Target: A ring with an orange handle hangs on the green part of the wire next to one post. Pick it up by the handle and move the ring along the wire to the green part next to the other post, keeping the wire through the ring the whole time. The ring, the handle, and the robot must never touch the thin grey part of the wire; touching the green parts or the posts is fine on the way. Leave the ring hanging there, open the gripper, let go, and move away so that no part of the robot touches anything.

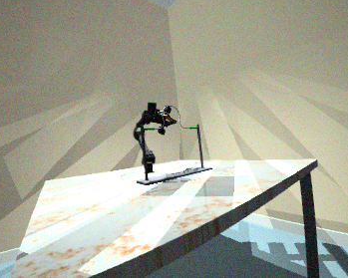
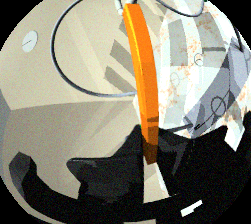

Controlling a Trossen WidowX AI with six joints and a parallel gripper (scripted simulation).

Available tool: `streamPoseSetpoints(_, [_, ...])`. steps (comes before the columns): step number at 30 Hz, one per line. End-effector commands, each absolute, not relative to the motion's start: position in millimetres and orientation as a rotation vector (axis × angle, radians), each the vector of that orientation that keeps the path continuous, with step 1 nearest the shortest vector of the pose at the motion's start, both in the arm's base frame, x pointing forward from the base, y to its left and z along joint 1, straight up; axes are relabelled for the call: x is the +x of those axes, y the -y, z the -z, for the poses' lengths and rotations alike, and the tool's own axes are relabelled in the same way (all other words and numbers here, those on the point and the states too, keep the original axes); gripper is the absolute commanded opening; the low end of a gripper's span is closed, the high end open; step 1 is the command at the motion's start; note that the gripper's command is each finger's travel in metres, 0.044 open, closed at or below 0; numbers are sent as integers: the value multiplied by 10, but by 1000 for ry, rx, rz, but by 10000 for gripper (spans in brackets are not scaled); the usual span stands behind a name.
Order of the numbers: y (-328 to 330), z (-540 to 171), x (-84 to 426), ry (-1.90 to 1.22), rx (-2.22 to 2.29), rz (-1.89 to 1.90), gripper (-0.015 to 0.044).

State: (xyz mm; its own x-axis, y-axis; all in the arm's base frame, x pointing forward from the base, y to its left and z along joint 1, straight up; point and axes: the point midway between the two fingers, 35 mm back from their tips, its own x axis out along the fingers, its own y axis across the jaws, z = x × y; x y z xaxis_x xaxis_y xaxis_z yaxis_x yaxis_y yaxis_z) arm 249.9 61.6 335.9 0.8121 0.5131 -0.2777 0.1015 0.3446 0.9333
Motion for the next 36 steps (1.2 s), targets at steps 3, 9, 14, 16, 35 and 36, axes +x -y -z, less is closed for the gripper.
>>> streamPoseSetpoints(3, [-604, -3371, 2500, -590, 1146, -273, -150])
streamPoseSetpoints(9, [-595, -3346, 2500, -593, 1096, -255, -150])
streamPoseSetpoints(14, [-587, -3325, 2500, -595, 1053, -239, -150])
streamPoseSetpoints(16, [-582, -3316, 2500, -596, 1035, -233, -150])
streamPoseSetpoints(35, [-533, -3231, 2502, -602, 850, -167, -150])
streamPoseSetpoints(36, [-530, -3227, 2502, -602, 840, -164, -150])
